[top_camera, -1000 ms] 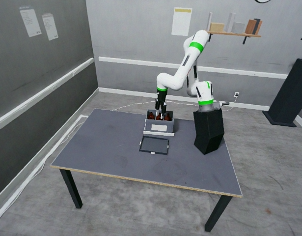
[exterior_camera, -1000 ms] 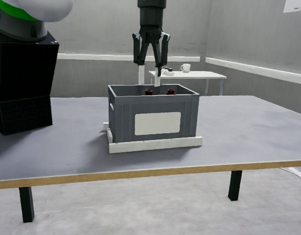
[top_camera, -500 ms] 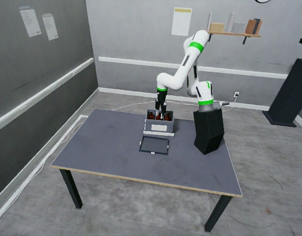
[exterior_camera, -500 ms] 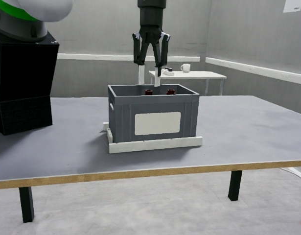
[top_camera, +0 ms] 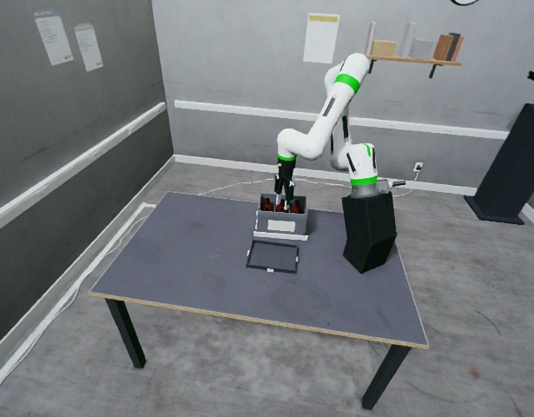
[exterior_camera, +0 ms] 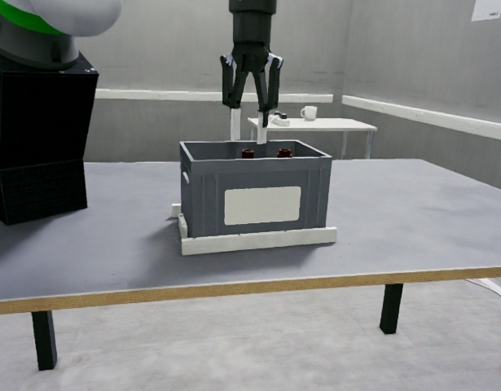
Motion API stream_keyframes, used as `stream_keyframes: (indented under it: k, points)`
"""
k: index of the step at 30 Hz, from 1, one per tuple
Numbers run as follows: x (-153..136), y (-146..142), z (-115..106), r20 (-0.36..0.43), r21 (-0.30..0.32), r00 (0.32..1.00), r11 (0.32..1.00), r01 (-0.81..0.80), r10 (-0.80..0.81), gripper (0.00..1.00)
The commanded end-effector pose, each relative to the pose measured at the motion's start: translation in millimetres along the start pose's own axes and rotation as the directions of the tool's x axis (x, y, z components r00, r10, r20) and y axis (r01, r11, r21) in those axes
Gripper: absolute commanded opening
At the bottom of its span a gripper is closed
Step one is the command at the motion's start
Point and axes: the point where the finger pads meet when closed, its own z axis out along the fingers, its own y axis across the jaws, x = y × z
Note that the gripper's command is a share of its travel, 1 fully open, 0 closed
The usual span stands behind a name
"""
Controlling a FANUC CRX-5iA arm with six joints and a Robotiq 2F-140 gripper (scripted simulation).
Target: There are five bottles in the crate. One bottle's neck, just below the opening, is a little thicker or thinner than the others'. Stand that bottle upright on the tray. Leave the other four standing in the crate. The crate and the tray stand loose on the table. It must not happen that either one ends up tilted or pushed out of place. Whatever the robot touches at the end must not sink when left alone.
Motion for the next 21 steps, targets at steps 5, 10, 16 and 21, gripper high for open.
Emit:
stream_keyframes:
  k: [5,10,16,21]
  points:
    - [-0.5,-0.3,0.2,0.001,0.001,1.0,1.0,0.0,0.0,0.44]
    - [-0.5,-0.3,1.2,0.001,0.001,1.0,1.0,0.0,0.0,0.44]
    - [-0.5,-0.3,5.0,0.001,0.001,1.0,1.0,0.0,0.0,0.44]
    - [-0.5,-0.3,10.0,0.001,0.001,1.0,1.0,0.0,0.0,0.44]
